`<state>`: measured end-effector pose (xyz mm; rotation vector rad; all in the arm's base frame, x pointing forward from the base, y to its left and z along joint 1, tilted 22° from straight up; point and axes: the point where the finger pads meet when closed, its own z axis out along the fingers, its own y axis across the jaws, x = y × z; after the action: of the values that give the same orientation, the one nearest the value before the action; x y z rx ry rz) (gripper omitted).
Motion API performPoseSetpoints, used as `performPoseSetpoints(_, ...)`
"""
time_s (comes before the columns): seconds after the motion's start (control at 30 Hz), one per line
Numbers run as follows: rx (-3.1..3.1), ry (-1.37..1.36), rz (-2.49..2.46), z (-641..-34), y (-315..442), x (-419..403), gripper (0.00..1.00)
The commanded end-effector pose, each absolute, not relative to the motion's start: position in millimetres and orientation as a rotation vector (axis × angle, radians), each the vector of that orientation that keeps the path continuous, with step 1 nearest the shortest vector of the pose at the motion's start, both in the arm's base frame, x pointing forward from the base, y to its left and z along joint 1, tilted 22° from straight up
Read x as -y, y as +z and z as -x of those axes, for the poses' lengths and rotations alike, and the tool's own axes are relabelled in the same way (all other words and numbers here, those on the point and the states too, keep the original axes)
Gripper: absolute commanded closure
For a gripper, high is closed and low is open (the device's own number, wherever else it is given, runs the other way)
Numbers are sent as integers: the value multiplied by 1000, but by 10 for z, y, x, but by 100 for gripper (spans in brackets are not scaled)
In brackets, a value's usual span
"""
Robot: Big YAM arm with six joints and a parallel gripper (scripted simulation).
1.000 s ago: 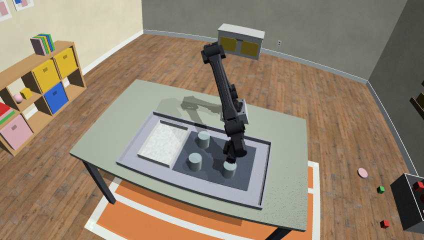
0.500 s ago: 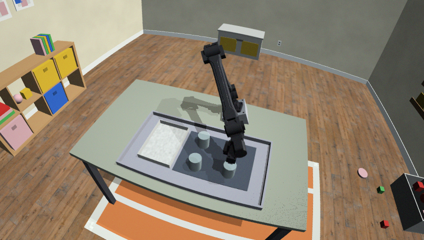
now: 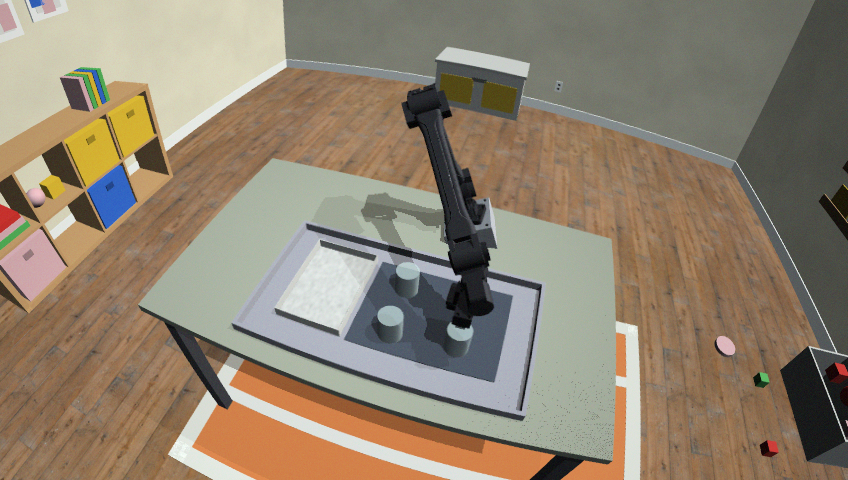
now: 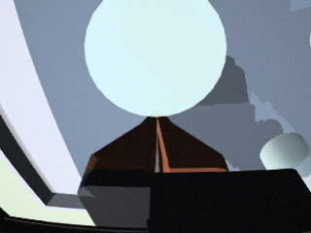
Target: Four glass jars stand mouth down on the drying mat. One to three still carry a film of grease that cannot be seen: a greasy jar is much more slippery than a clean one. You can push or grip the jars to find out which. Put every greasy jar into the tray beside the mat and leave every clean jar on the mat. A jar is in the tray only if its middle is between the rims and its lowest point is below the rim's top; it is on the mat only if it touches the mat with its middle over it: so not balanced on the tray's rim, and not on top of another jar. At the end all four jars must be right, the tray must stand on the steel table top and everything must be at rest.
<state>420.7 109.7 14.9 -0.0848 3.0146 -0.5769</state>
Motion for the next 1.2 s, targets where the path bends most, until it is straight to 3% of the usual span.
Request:
performPoseSetpoints(0.0, -2993, -564, 83, -4400, 239, -1127, 100)
performPoseSetpoints(1.17, -2993, -564, 83, -4441, 242, -1130, 100)
